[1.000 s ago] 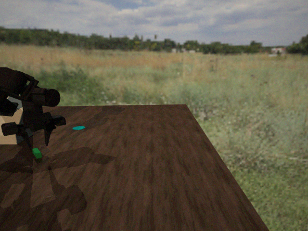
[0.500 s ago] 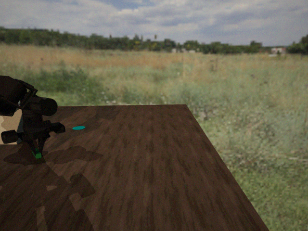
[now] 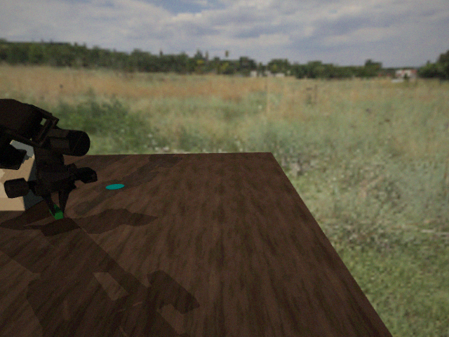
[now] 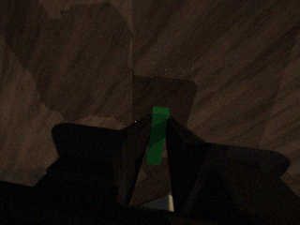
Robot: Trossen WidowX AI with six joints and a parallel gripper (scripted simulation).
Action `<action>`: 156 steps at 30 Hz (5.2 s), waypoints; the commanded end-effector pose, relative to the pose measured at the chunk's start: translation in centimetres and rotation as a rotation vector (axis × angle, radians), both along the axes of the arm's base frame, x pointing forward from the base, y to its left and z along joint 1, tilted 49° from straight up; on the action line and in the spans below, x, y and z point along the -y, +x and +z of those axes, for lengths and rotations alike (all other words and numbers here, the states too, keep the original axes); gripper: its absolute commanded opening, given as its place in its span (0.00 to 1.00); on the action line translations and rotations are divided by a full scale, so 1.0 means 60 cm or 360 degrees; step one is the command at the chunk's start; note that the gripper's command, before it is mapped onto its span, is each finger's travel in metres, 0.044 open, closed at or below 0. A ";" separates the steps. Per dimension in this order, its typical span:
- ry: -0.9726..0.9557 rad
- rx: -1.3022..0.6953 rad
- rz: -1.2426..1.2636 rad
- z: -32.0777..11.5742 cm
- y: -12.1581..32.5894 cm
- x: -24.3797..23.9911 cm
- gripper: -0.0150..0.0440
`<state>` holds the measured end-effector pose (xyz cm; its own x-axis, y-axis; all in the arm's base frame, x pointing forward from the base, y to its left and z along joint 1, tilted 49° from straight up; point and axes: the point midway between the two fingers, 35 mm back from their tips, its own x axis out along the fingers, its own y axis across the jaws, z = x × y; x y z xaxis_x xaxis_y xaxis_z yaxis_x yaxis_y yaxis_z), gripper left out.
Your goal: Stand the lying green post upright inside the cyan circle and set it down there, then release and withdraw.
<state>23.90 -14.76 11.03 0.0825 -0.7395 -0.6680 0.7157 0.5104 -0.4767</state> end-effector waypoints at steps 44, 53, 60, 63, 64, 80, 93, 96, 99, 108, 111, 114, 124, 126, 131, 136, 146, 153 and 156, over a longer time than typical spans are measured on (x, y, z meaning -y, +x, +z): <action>-0.0026 -0.0221 0.0278 0.073 0.011 -0.153 0.29; -0.0030 -0.0370 0.0453 0.051 0.028 -0.185 0.29; -0.0034 -0.0492 0.0583 0.034 0.039 -0.209 0.29; -0.0037 -0.0544 0.0638 0.026 0.043 -0.220 0.29; -0.0038 -0.0562 0.0657 0.023 0.044 -0.223 0.29; -0.0053 -0.0852 0.0928 -0.019 0.059 -0.275 0.29; -0.0073 -0.1089 0.1143 -0.057 0.065 -0.317 0.29; -0.0078 -0.1144 0.1192 -0.066 0.065 -0.327 0.29; -0.0084 -0.1199 0.1241 -0.075 0.065 -0.336 0.29; -0.0103 -0.1364 0.1386 -0.103 0.063 -0.364 0.29; -0.0111 -0.1419 0.1433 -0.112 0.061 -0.374 0.29; -0.0118 -0.1475 0.1480 -0.122 0.060 -0.383 0.29; -0.0144 -0.1660 0.1634 -0.154 0.051 -0.412 0.29; -0.0150 -0.1697 0.1665 -0.161 0.049 -0.417 0.29; -0.0165 -0.1791 0.1740 -0.177 0.043 -0.431 0.29; -0.0180 -0.1885 0.1813 -0.194 0.037 -0.444 0.29; -0.0213 -0.2074 0.1956 -0.228 0.021 -0.468 0.29; -0.0237 -0.2207 0.2052 -0.252 0.008 -0.483 0.29; -0.0248 -0.2265 0.2092 -0.262 0.002 -0.489 0.29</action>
